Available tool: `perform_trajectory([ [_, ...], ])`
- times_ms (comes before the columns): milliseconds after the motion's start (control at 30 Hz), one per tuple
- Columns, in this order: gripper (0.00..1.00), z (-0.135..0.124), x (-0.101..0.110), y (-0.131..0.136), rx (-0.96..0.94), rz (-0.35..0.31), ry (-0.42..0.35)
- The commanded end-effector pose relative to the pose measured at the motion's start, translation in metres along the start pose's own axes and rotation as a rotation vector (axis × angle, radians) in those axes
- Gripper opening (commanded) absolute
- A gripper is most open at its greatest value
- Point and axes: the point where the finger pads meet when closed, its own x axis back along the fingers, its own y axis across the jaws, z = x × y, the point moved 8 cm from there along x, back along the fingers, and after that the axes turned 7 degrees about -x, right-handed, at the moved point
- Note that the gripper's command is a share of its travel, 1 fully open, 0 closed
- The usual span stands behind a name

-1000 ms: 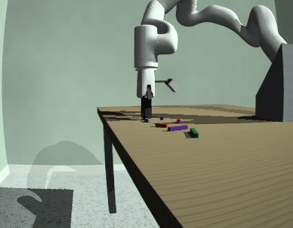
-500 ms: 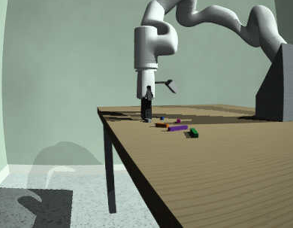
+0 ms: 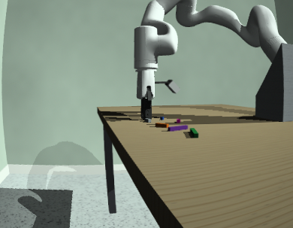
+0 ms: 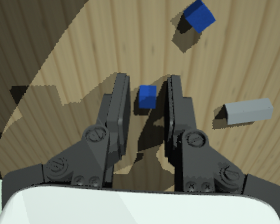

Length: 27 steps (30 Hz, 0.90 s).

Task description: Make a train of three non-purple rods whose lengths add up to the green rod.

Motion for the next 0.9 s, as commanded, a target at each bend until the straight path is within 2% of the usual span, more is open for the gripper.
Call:
perform_trajectory([
  [0,0.24,-0.0006,0.0007,0.0000,0.000,0.000,-0.001],
  [367,0.24,-0.0006,0.0007,0.0000,0.000,0.000,-0.001],
  [400,0.04,-0.0006,0.0007,0.0000,0.000,0.000,-0.001],
  [867,0.04,-0.0006,0.0007,0.0000,0.000,0.000,-0.001],
])
